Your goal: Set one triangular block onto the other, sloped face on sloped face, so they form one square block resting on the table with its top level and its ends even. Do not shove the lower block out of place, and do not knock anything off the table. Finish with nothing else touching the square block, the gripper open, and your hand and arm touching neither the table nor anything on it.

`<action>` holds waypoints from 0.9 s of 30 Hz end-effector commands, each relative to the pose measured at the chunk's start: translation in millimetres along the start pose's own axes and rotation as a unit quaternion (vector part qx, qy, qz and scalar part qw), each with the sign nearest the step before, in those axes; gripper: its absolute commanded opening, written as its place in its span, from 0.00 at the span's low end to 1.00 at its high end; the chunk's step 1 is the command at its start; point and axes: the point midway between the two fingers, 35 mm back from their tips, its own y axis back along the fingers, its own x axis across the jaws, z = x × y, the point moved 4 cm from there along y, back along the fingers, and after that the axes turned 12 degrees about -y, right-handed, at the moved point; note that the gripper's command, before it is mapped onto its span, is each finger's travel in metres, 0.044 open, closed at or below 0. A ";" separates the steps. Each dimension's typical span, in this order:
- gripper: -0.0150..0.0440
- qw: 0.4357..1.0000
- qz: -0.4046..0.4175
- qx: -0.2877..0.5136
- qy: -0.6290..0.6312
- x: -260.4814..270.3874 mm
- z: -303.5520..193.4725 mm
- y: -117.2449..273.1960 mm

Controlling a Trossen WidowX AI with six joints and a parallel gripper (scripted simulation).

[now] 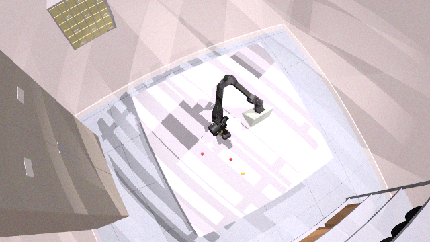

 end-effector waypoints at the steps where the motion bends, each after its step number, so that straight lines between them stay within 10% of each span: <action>1: 0.65 1.000 0.000 0.000 0.000 0.0 0.0 0.0; 9: 1.00 1.000 0.000 0.000 0.000 0.0 0.0 0.0; 17: 1.00 1.000 0.001 0.000 0.000 0.4 0.5 2.8; 27: 1.00 1.000 0.002 0.001 0.000 0.6 0.1 110.2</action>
